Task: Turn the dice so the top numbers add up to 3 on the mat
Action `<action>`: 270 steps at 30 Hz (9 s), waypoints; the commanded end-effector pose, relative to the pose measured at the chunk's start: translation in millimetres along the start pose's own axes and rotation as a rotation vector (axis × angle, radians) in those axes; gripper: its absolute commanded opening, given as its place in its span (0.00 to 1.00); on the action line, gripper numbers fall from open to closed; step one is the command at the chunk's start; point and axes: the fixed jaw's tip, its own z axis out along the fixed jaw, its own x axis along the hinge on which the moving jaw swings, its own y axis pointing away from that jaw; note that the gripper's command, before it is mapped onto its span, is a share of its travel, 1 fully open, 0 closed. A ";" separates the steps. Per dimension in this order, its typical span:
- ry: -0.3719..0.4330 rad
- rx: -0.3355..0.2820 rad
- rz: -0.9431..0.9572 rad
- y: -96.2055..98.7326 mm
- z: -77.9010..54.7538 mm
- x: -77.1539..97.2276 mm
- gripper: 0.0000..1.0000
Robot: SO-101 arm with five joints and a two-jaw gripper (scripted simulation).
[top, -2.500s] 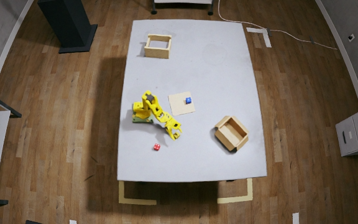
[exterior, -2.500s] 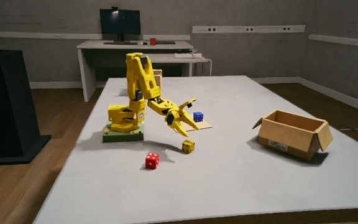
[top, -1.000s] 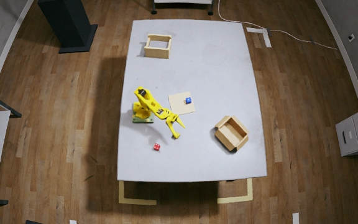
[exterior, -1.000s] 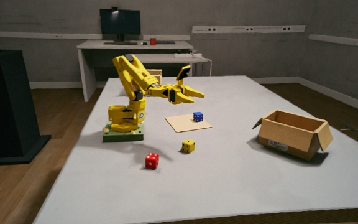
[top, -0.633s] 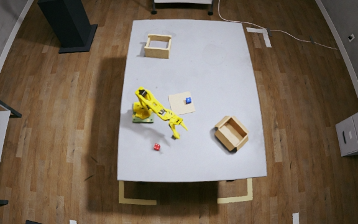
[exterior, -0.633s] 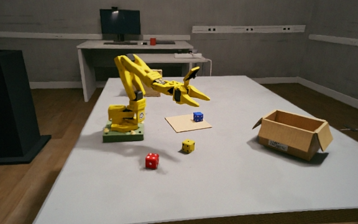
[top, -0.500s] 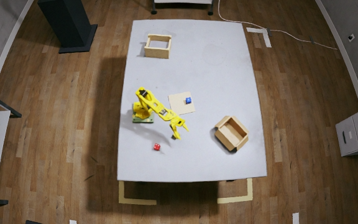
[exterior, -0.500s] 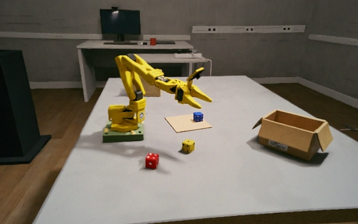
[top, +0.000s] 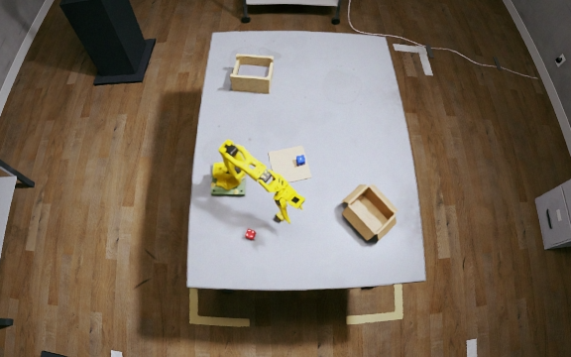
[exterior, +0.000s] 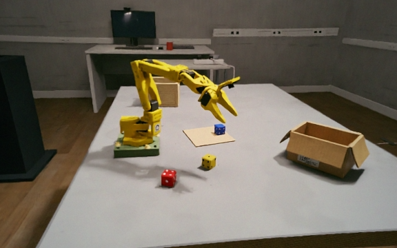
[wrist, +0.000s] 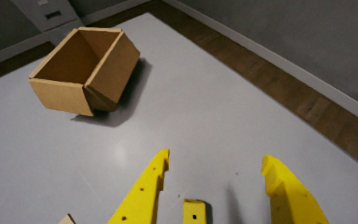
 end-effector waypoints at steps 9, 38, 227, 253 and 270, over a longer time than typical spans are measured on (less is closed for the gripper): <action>0.305 0.018 0.022 3.8 -13.2 8.7 0.35; 0.530 0.041 0.032 4.9 -38.5 18.5 0.35; 1.027 0.096 0.013 -9.8 9.0 124.7 0.00; 1.030 0.037 -0.092 18.6 -4.0 116.6 0.00; 1.015 -0.234 -0.572 121.6 -50.6 156.6 0.00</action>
